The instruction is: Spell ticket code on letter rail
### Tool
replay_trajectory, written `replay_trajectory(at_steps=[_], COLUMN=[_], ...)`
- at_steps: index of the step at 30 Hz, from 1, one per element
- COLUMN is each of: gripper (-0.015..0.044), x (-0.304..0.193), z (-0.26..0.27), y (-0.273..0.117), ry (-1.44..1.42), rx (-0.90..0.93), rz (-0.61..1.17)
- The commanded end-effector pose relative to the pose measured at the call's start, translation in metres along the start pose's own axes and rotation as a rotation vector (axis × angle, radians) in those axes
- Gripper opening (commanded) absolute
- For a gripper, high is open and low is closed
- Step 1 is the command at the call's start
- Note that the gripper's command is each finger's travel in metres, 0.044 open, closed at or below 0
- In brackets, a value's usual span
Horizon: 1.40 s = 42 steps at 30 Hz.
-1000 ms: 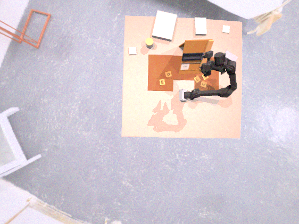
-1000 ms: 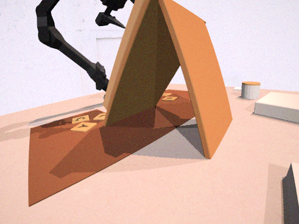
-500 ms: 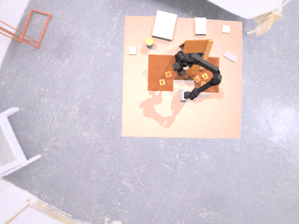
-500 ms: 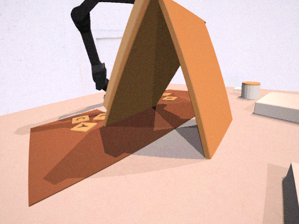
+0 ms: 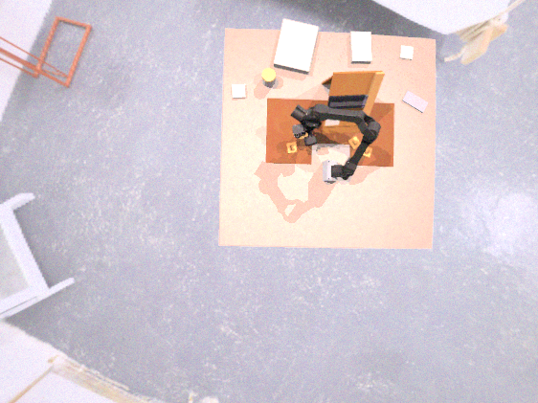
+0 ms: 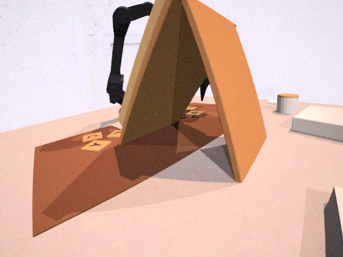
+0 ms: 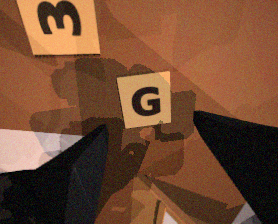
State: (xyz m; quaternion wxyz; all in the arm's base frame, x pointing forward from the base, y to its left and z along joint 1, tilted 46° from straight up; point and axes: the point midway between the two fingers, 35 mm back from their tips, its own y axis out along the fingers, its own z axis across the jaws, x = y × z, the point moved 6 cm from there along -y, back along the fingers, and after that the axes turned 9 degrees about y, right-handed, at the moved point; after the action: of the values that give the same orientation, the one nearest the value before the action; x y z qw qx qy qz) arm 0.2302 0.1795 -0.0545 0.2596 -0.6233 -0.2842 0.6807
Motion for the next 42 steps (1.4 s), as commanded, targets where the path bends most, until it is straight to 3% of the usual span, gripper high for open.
replay_trajectory(at_steps=[1, 9, 42], gripper=[0.0340, 0.0340, 0.0340], x=[0.000, 0.000, -0.001], z=[-0.001, -0.002, -0.002], y=[0.000, 0.033, 0.053], ry=[0.010, 0.011, 0.011], rx=[-0.007, -0.008, -0.008], rz=[-0.001, 0.000, 0.001])
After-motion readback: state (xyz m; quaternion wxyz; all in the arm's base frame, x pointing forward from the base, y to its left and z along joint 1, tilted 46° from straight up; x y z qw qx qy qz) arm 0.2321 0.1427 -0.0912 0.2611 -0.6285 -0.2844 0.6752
